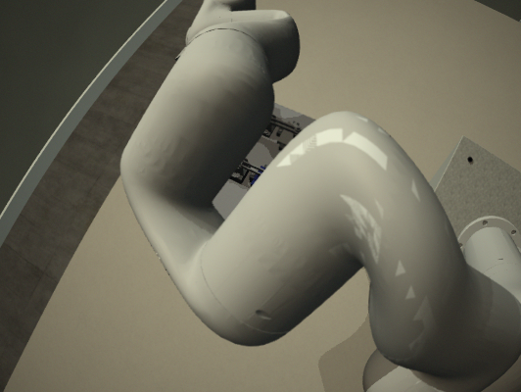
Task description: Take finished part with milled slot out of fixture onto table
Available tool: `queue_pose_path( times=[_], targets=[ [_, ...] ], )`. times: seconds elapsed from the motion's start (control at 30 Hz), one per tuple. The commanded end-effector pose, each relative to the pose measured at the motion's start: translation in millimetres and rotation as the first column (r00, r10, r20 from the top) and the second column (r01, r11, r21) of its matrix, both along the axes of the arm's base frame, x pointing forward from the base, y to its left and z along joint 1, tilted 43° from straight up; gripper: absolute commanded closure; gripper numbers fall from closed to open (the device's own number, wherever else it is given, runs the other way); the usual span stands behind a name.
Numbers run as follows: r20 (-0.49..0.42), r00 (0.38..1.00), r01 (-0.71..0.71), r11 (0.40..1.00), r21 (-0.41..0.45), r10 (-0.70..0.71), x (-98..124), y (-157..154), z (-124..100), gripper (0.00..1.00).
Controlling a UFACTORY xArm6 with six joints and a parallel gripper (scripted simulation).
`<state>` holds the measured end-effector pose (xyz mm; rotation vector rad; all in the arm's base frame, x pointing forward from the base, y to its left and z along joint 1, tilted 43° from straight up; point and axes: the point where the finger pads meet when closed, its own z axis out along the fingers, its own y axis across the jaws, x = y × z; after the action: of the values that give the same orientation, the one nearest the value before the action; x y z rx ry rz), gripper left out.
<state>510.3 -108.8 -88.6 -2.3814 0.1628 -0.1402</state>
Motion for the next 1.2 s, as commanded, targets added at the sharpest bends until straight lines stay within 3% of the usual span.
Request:
queue_pose_path(
  times=[0.0, 0.77, 0.8, 1.17],
  targets=[
    [0.003, 1.000, 0.002, 1.000, -0.002, -0.002, 2.4, 2.6, -3.4, 0.53],
    [0.003, 1.000, 0.002, 1.000, -0.002, -0.002, 4.6, 9.9, -11.5, 0.53],
    [0.003, 1.000, 0.002, 1.000, -0.002, -0.002, 4.6, 9.9, -11.5, 1.00],
    [0.003, 1.000, 0.002, 1.000, -0.002, -0.002, 4.7, 9.8, -11.4, 1.00]
  ],
)
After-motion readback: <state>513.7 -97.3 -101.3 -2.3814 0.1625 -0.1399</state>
